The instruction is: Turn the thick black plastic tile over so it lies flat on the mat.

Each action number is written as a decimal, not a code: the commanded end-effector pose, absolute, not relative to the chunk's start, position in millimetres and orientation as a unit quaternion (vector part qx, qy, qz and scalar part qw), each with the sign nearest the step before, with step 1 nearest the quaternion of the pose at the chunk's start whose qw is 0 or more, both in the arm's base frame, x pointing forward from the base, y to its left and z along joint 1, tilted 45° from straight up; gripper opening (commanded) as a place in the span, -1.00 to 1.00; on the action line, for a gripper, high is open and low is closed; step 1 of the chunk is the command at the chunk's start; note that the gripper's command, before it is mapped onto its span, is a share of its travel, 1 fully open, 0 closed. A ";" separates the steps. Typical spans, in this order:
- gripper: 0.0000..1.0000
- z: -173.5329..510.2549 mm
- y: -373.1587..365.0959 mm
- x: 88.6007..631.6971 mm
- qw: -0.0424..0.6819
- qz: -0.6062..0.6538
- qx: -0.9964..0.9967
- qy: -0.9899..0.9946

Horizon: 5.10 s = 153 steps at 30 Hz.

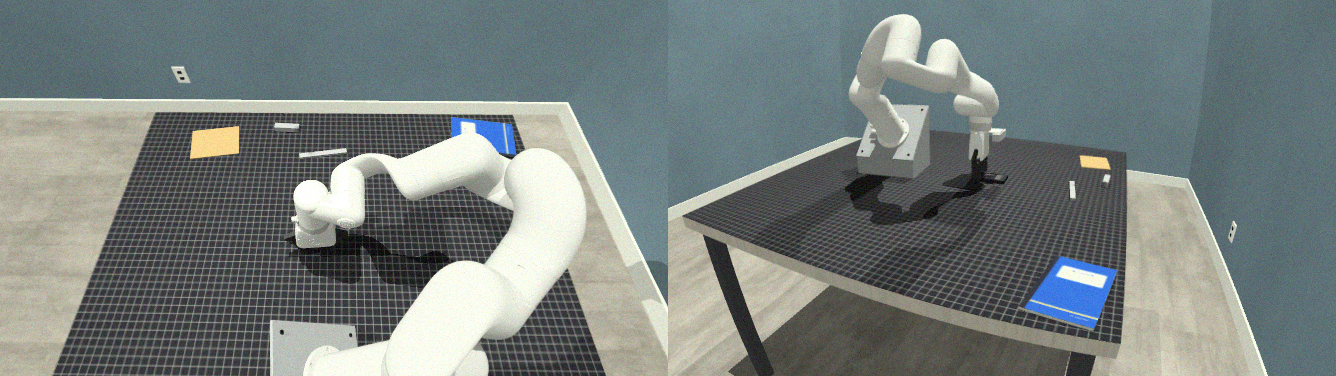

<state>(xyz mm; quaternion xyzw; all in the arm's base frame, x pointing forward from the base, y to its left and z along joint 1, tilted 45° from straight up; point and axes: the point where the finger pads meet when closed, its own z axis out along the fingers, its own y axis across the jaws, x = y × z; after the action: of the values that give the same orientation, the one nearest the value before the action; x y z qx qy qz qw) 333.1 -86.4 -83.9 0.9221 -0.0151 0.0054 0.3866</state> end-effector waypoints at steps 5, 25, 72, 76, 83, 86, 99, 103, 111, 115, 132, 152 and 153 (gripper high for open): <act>0.84 -83.7 -85.1 334.1 0.386 0.007 0.922 -0.014; 0.84 -84.0 -85.4 334.1 0.386 0.007 0.922 -0.014; 0.84 -88.6 -90.0 334.1 0.386 0.007 0.922 -0.014; 0.84 -88.6 -90.1 334.1 0.386 0.007 0.922 -0.014; 0.84 -88.7 -90.1 334.1 0.386 0.007 0.922 -0.014; 0.84 -88.7 -90.1 334.1 0.386 0.007 0.922 -0.014; 0.59 -88.7 -90.1 334.1 0.386 0.007 0.922 -0.014; 0.59 -88.7 -90.1 334.1 0.386 0.007 0.922 -0.014; 0.59 -88.7 -90.1 334.1 0.386 0.007 0.922 -0.014; 0.59 -88.7 -90.1 334.1 0.386 0.007 0.922 -0.014; 0.59 -88.7 -90.1 334.1 0.386 0.007 0.922 -0.014; 0.59 -88.7 -90.1 334.1 0.386 0.007 0.922 -0.014; 0.59 -88.7 -90.1 334.1 0.386 0.007 0.922 -0.014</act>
<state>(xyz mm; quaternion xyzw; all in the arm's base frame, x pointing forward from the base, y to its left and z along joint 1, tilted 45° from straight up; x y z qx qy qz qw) 333.1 -91.5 -88.9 0.9221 -0.0151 0.0054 0.3866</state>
